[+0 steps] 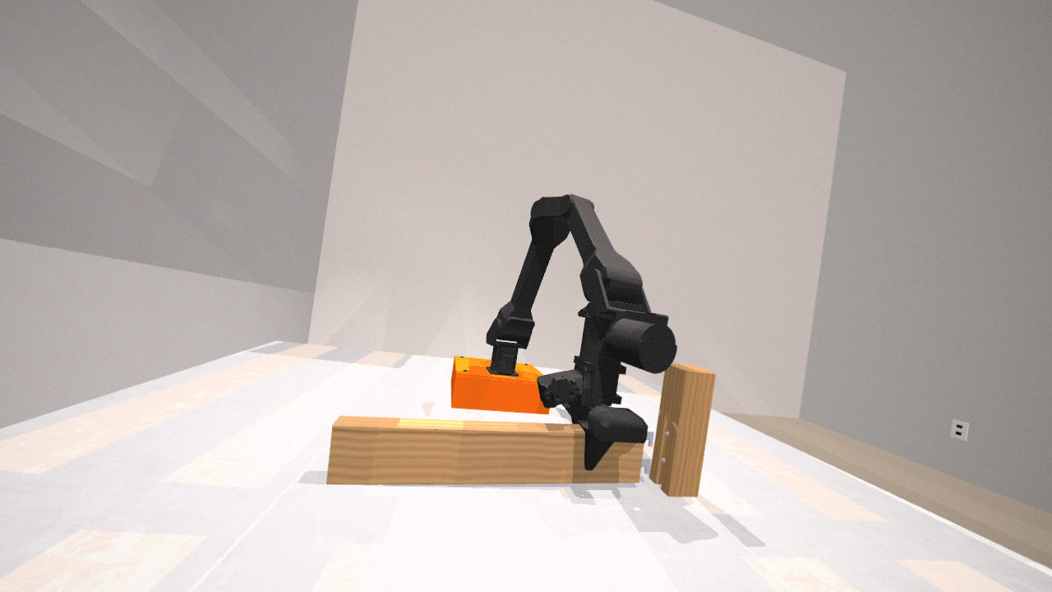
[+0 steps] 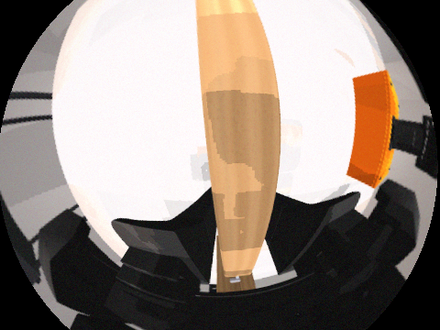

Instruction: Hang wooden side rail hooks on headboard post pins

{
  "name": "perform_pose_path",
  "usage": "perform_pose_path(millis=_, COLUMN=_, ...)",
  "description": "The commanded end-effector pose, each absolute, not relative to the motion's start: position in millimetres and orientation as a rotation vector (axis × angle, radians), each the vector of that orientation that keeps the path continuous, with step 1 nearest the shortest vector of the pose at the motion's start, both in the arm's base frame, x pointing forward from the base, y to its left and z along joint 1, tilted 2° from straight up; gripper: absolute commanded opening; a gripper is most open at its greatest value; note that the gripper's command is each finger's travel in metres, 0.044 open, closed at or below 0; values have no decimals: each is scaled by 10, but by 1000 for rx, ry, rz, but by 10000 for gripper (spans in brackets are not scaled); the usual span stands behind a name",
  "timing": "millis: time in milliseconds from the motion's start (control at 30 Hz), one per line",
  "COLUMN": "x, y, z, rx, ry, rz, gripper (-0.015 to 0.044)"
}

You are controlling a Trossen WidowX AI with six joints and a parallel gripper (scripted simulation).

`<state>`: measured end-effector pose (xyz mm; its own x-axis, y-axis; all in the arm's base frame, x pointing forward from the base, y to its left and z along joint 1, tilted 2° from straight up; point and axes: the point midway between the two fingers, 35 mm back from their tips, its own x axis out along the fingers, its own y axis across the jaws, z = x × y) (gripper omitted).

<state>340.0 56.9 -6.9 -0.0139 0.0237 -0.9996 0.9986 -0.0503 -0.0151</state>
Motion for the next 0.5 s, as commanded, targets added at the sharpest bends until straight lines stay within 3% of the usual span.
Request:
perform_pose_path(millis=0, x=3420, y=567, z=-18, rx=1268, ry=1199, rz=-1246, gripper=0)
perform_pose_path(millis=467, x=3420, y=566, z=6, rx=1268, ry=1199, rz=-1246, gripper=0)
